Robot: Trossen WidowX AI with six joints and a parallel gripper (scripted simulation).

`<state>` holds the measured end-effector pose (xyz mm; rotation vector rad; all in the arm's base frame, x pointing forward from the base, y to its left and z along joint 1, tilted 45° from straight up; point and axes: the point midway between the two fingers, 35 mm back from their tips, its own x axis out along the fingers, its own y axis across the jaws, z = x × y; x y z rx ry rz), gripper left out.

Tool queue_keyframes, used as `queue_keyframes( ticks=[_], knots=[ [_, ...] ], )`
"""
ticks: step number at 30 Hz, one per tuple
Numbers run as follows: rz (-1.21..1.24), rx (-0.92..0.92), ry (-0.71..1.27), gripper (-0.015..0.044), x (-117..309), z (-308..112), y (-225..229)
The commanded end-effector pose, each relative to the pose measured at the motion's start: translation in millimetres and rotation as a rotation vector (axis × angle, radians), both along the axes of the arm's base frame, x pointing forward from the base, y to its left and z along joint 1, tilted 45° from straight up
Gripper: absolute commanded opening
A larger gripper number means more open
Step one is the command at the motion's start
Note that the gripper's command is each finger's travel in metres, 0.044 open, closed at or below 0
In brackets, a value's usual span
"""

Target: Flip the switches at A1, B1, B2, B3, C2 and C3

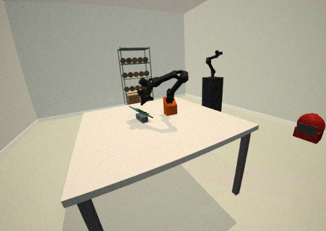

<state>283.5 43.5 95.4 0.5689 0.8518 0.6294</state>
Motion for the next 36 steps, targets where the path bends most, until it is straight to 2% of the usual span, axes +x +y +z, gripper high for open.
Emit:
queue_keyframes(
  ticks=[1,36],
  knots=[
    [0.001,0.004,0.022,0.0,3,-9,9],
    [0.001,0.005,0.021,0.0,16,-20,26]
  ],
)
